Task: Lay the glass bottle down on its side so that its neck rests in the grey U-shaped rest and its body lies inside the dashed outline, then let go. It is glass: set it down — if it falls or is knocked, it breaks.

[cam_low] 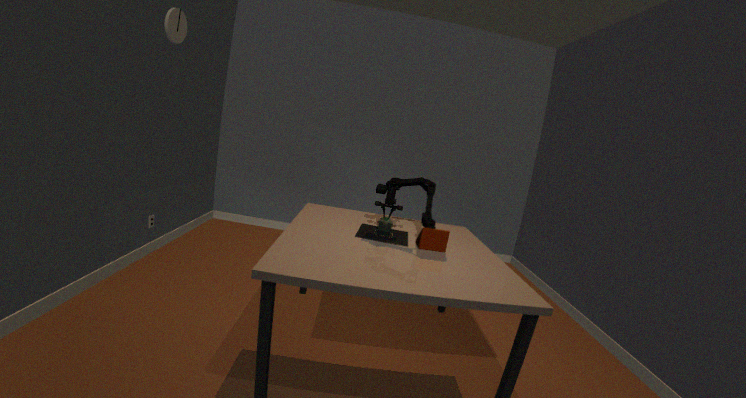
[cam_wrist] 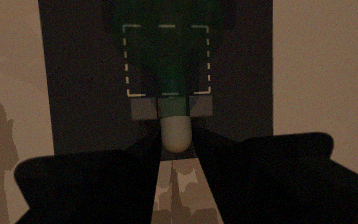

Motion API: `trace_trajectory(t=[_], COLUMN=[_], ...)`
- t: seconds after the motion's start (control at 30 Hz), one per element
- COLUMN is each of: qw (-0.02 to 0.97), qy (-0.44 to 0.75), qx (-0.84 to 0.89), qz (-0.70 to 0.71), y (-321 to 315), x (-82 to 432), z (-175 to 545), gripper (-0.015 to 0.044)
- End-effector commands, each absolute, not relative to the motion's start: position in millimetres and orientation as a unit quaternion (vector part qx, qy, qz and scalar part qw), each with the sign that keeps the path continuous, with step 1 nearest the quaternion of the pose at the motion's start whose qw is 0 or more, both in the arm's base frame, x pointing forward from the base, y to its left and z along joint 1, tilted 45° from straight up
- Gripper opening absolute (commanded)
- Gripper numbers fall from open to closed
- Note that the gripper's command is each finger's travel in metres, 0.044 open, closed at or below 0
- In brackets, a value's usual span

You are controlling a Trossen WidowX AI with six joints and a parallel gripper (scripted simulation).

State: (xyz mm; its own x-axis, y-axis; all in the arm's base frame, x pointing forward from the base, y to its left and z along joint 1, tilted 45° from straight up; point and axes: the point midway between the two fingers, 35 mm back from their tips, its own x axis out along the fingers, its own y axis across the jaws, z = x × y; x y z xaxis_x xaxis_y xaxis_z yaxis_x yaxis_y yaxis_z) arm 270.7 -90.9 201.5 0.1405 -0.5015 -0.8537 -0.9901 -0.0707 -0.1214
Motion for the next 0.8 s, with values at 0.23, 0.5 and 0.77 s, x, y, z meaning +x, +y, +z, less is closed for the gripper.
trace_trajectory(t=[0.23,0.5,0.77], qw=[0.375,0.375,0.375], qy=[0.569,0.570,0.570], qx=[-0.655,-0.655,-0.655], qz=[0.325,0.324,0.323], y=[-98,-103,-107], x=[271,271,272], z=[199,197,196], gripper=[0.0101,0.0101,0.0101])
